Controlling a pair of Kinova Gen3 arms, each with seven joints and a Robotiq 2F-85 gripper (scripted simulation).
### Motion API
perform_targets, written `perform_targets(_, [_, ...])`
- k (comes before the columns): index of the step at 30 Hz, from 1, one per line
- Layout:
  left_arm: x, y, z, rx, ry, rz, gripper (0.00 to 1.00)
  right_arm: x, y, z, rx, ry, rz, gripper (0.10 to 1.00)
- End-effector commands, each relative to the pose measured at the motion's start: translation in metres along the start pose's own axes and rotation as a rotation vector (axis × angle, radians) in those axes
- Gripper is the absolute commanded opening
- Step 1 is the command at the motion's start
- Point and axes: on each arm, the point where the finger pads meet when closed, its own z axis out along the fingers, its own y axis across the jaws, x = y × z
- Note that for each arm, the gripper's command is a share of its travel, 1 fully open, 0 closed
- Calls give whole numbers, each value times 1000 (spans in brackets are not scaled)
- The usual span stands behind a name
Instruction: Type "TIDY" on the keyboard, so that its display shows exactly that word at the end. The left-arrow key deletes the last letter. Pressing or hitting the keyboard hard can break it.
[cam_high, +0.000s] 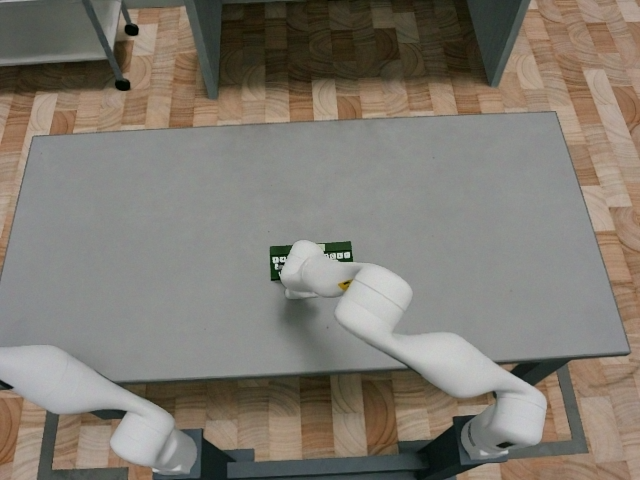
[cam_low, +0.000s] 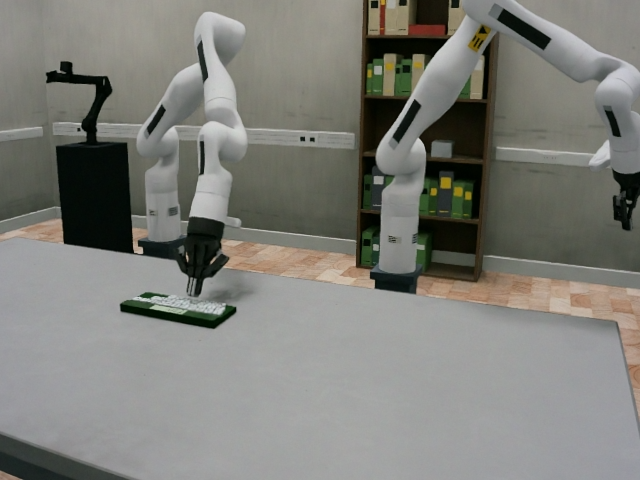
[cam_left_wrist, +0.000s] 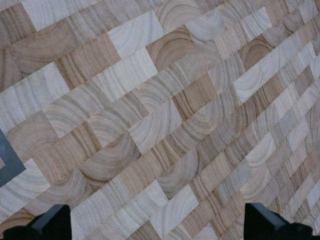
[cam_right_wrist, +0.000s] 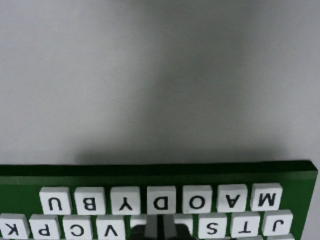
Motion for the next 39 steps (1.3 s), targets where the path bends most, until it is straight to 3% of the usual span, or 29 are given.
perform_targets(1, [19,-1,3,63,34,-51,1000,-1,1,-4,-2,-1,-2,99])
perform_targets(14, [53,-5,7,213,89,-199,1000,-4,-15,-3,-5,-5,0,99])
perform_targets(16, [53,-5,7,213,89,-199,1000,-4,-15,-3,-5,-5,0,99])
perform_targets(29, [78,-12,3,370,124,-353,1000,0,-19,0,-3,-2,-2,99])
perform_targets(39, [86,-15,-2,440,132,-423,1000,3,-19,6,-3,-2,-2,99])
